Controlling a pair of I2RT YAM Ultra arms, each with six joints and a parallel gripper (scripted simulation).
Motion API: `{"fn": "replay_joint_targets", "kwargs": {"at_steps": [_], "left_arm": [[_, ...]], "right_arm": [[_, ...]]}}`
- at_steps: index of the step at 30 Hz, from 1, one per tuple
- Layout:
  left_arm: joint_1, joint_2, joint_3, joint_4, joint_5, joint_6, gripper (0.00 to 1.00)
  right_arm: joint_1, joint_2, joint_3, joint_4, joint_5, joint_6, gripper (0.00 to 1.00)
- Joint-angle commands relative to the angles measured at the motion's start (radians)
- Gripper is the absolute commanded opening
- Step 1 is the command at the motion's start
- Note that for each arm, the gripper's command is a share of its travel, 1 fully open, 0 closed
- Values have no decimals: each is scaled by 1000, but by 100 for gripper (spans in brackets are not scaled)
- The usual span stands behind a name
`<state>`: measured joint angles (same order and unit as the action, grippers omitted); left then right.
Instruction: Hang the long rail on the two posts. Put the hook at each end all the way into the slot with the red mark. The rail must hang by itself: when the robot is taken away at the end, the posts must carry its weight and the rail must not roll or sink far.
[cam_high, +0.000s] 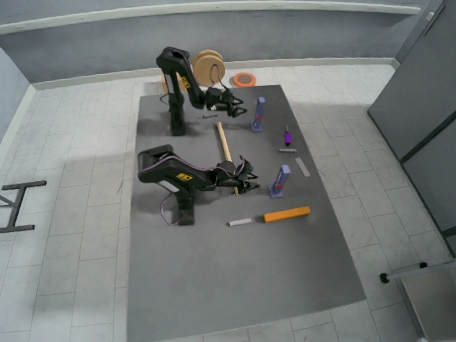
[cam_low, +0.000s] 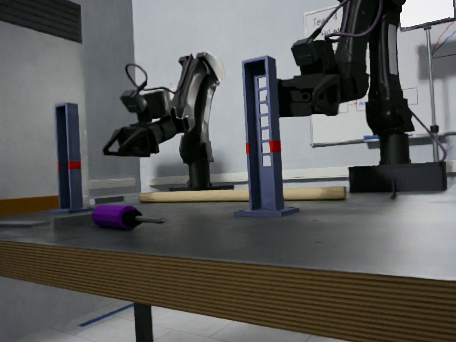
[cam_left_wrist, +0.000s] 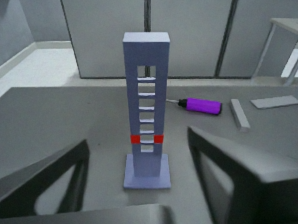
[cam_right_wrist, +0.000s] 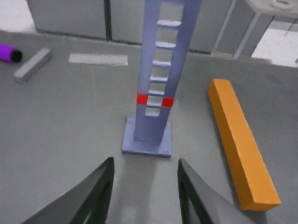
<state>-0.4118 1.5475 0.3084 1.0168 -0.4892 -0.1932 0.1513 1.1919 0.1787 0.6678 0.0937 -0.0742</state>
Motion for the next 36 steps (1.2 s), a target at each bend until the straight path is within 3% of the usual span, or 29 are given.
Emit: {"fn": "replay_joint_targets", "kwargs": {"at_steps": [1,2,13,15,23,30,32,36], "left_arm": [[-1,14,2,-44,8,22,55],[-1,17,13,-61,17,36,48],[12,59,96,-306,107,224,48],[12,59,96,-306,107,224,48],[22,98,217,-594,198,406,48],[31,131,324,-828,265,537,48],[31,131,324,-828,265,537,48],[36,157,399,-1007,316,639,48]], "right_arm": [[23,44,81,-139,-28,-130,48],[28,59,103,-176,-33,-164,48],[70,193,349,-590,-71,-431,48],[70,193,349,-590,-71,-431,48],[103,307,536,-893,-93,-624,48],[124,383,658,-1083,-108,-749,48],[124,383,658,-1083,-108,-749,48],[138,429,732,-1215,-119,-838,48]]}}
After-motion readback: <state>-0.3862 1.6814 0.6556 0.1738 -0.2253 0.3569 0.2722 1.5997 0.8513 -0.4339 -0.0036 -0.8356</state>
